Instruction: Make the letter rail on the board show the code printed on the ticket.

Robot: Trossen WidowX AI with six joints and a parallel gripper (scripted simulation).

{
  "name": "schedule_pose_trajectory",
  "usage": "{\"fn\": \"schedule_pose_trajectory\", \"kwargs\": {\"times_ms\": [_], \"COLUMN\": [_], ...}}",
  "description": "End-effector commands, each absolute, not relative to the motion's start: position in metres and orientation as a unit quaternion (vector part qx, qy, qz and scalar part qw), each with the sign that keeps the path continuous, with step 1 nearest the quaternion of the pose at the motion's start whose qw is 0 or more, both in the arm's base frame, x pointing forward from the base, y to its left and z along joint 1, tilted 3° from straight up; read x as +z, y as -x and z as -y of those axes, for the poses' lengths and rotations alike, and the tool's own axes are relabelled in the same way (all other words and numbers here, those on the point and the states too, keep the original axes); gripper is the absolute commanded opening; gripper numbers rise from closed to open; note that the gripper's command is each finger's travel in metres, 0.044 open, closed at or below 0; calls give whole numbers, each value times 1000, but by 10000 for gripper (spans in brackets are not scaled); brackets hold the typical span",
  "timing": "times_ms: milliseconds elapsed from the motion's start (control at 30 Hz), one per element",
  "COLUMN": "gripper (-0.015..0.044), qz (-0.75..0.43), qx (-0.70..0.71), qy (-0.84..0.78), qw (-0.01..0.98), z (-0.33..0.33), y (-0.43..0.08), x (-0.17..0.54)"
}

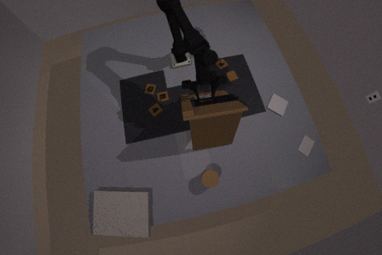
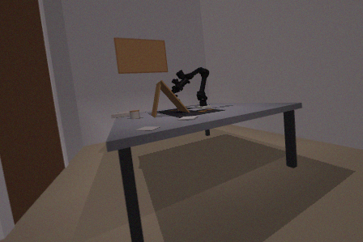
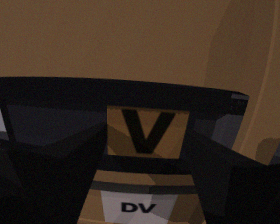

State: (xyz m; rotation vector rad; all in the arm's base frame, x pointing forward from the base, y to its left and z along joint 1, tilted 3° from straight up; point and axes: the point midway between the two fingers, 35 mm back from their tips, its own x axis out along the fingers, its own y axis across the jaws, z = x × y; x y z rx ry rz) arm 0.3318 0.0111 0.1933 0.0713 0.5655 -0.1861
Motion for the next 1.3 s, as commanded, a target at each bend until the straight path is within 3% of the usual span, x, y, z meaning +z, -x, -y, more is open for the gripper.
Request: {"fn": "schedule_pose_trajectory", "kwargs": {"times_ms": [0,933,1267], "gripper": [0,0,263], "qz": [-279,-279,-279], "qx": [-89,-89,-90], "qy": [-34,-33,-33], "qw": [956,956,956], "z": [-9,5,4], "y": [-331,-329,-327], "x": [193,193,194]}}
